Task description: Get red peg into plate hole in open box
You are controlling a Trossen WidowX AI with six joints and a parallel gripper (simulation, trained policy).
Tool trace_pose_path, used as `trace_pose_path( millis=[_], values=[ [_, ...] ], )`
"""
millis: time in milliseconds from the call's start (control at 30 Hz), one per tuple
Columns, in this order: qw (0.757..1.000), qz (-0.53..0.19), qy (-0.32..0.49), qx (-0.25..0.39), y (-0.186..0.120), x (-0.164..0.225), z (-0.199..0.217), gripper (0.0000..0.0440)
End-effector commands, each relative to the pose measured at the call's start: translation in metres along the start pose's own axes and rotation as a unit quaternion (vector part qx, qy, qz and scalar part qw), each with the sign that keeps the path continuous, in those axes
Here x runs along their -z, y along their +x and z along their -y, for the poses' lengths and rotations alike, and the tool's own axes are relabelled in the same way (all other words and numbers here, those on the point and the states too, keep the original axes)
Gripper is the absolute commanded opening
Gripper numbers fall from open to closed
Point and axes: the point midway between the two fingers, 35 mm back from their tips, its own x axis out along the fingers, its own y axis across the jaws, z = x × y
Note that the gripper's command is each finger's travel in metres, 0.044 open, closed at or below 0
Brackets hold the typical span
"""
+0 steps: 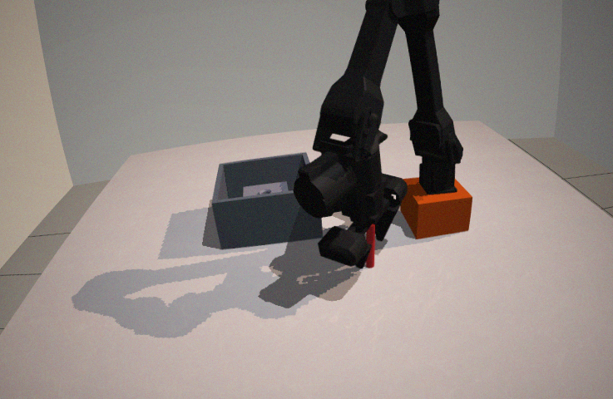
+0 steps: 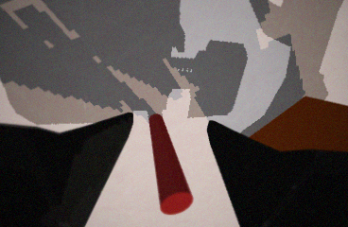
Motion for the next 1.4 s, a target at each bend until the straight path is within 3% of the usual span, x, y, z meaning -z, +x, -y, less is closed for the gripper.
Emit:
trace_pose_path(
  millis=[0,233,300,933,1367],
  values=[
    [1.000,-0.002,0.000,0.014,0.012,0.002,0.005,0.0214],
    [0.999,-0.009,-0.002,0.043,0.017,0.004,0.011,0.0031],
    [0.999,-0.010,-0.004,0.053,0.018,0.004,0.014,0.0000],
    [0.997,0.057,-0.006,0.043,-0.054,-0.035,0.012,0.0000],
    [0.994,0.095,0.055,0.023,-0.105,-0.078,0.015,0.0000]
  ],
)
